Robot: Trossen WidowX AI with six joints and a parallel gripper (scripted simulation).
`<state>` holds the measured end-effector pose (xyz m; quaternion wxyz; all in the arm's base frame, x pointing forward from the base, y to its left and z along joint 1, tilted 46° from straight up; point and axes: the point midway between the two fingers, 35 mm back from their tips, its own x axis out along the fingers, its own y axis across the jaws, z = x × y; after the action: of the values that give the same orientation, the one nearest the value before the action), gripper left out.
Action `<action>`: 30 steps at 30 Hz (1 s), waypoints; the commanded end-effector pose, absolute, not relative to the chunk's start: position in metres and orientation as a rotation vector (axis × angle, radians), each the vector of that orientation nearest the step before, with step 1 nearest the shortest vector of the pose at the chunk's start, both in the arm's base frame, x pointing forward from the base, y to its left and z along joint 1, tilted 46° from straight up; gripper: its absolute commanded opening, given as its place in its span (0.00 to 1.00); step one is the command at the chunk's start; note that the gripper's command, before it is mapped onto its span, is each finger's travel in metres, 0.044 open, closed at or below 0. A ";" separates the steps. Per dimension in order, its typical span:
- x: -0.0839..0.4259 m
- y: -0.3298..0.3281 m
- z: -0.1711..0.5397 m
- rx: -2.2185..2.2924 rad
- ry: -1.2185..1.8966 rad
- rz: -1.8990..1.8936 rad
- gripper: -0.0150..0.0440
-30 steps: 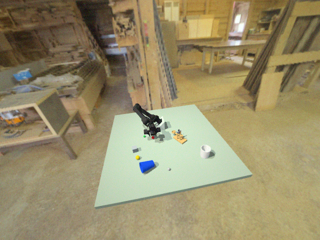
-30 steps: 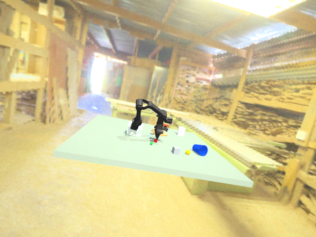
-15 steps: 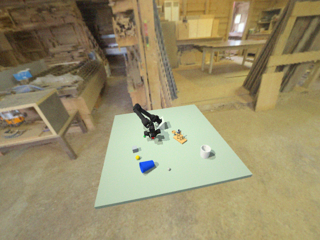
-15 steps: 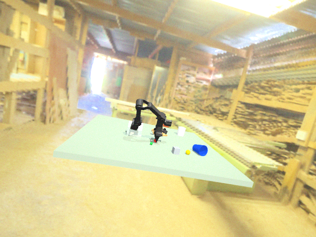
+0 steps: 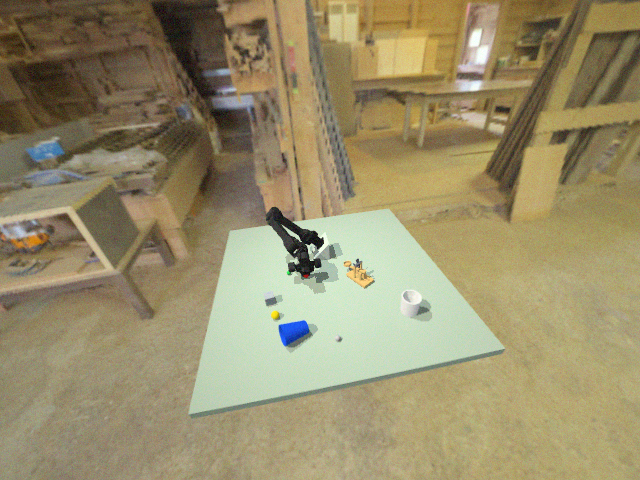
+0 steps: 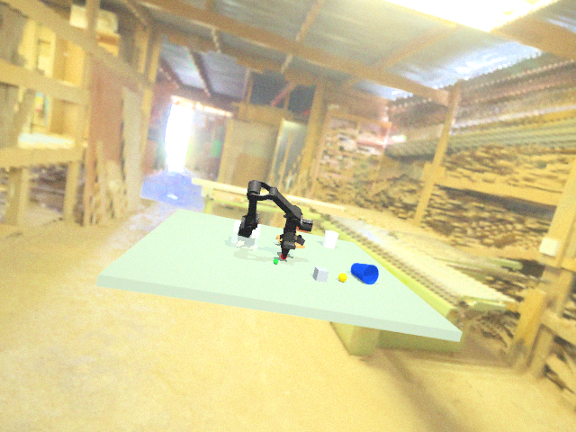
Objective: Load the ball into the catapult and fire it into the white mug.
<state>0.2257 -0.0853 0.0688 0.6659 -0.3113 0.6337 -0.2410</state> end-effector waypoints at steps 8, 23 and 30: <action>0.229 -0.059 0.090 -0.697 1.435 -0.529 0.25; 0.217 -0.003 0.152 -0.703 1.437 -0.536 0.25; 0.215 0.002 0.158 -0.707 1.437 -0.539 0.25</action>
<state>0.2157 -0.0023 0.1551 0.6648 -0.3131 0.6350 -0.2383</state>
